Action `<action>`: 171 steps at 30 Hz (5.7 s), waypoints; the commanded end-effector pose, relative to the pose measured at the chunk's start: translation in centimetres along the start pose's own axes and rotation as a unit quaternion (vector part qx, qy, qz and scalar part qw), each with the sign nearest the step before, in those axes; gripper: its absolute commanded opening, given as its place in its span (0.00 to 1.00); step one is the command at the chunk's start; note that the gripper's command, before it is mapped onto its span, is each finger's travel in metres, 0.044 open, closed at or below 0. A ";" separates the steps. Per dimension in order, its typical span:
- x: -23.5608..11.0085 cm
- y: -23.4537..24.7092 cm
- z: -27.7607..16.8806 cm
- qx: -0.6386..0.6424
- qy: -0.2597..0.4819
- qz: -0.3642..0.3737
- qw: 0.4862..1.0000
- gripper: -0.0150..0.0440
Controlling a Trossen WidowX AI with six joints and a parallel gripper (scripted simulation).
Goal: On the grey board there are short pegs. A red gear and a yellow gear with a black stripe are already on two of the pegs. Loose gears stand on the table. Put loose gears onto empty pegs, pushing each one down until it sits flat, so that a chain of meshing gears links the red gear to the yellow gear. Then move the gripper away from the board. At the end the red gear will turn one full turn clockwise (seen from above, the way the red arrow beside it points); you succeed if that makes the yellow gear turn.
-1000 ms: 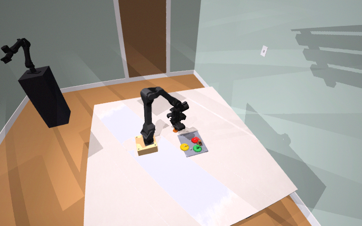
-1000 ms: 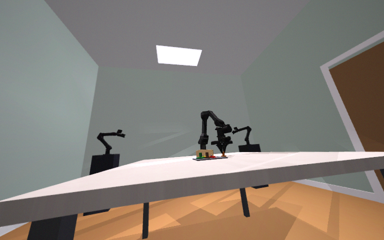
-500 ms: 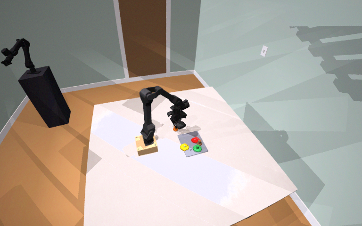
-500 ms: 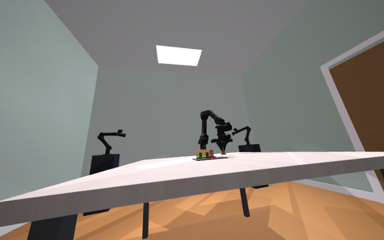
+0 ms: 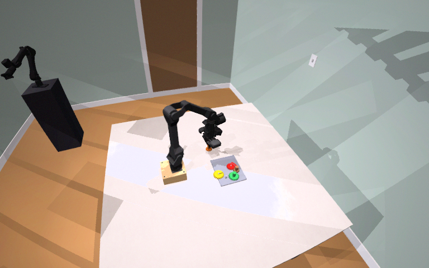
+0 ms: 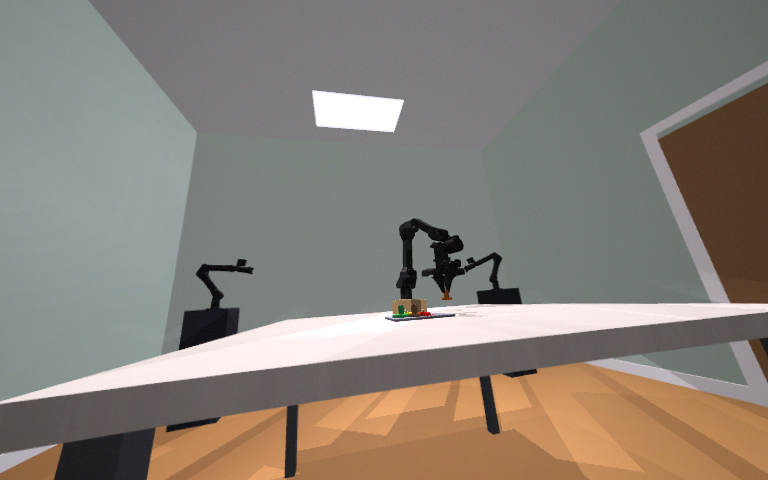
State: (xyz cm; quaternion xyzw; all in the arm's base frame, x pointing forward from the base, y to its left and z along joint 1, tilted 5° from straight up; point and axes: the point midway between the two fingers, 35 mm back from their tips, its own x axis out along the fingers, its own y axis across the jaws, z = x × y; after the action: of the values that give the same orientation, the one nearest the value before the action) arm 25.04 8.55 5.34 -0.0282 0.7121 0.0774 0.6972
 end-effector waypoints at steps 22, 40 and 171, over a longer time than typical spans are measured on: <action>-6.8 0.0 -0.5 -0.003 -0.004 0.001 1.000 0.25; -8.8 -1.3 -1.1 0.030 0.000 -0.009 1.000 0.25; -0.6 -22.5 -0.7 0.084 -0.004 -0.010 0.996 0.25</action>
State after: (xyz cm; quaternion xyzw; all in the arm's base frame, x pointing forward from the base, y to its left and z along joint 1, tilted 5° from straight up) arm 27.67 -13.74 4.57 0.0214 0.7123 0.0148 0.7014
